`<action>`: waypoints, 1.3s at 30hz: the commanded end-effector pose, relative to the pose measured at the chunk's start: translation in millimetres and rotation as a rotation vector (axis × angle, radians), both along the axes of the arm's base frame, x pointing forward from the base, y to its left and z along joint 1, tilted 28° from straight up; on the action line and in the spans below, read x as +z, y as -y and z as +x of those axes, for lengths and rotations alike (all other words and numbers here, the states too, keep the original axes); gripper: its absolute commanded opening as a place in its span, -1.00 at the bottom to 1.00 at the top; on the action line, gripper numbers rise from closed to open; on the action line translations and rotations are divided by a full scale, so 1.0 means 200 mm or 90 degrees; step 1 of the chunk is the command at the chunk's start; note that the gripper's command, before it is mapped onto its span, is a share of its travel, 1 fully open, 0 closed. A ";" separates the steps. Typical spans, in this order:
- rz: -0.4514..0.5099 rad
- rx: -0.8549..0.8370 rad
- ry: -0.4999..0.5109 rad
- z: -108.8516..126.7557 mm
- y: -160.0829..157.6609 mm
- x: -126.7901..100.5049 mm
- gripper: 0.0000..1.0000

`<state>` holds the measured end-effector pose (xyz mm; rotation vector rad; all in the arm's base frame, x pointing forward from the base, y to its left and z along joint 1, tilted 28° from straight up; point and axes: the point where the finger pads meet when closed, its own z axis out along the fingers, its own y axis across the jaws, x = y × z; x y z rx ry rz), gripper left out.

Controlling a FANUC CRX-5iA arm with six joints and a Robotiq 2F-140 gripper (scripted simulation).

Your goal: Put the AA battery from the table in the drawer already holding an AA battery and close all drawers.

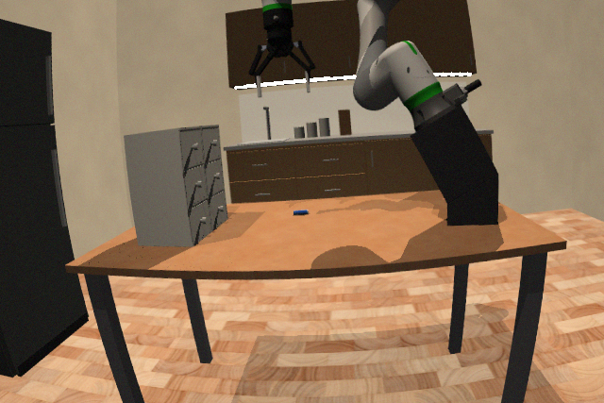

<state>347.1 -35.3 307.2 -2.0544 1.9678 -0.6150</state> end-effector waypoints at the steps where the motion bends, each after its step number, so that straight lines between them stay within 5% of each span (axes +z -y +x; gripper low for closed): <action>1: 0.000 0.002 0.000 0.00 -0.01 0.00 1.00; 27: -0.039 0.078 -0.010 0.03 0.00 -0.05 1.00; 39: -0.112 0.223 -0.029 0.09 0.01 -0.15 1.00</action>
